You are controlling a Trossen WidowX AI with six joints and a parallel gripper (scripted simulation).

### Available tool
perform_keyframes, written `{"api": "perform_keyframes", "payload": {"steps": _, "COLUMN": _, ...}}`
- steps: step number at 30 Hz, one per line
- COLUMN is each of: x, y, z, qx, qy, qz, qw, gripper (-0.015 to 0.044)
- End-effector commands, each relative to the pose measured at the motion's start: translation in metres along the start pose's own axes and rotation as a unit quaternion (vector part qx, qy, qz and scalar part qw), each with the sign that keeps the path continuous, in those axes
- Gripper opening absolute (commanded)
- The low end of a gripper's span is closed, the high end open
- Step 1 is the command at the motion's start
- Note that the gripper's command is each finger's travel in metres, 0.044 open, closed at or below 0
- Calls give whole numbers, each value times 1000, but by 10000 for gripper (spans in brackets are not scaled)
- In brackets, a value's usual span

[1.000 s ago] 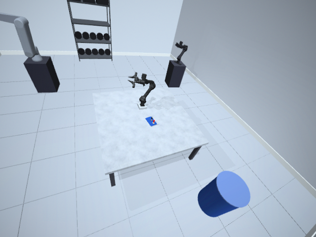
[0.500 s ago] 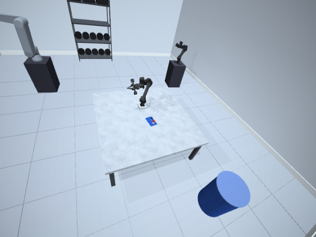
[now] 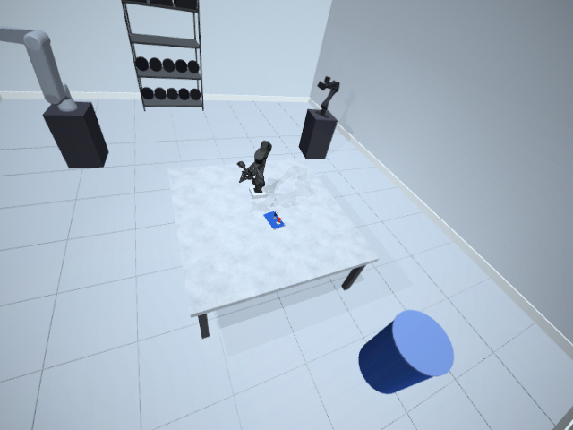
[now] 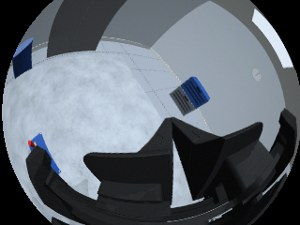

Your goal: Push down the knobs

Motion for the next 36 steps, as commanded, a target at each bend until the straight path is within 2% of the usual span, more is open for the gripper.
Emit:
{"api": "perform_keyframes", "payload": {"steps": 1, "x": -6, "y": 29, "z": 8, "qx": -70, "qy": 19, "qz": -6, "qw": 997, "gripper": 0}}
{"api": "perform_keyframes", "payload": {"steps": 11, "x": -11, "y": 94, "z": 14, "qx": -203, "qy": 82, "qz": -21, "qw": 975, "gripper": 0}}
{"api": "perform_keyframes", "payload": {"steps": 21, "x": -7, "y": 162, "z": 7, "qx": -317, "qy": 180, "qz": -65, "qw": 929, "gripper": 0}}
{"api": "perform_keyframes", "payload": {"steps": 36, "x": 18, "y": 253, "z": -27, "qx": -403, "qy": 355, "qz": -135, "qw": 833, "gripper": 0}}
Point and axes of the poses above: the point midway between the two fingers, 35 mm back from their tips, its own z axis out along the fingers, its own y axis across the jaws, x = y × z, the point moved 8 cm from there along -z, back along the fingers, and after that the axes turned 13 degrees about z, right-handed, at the moved point
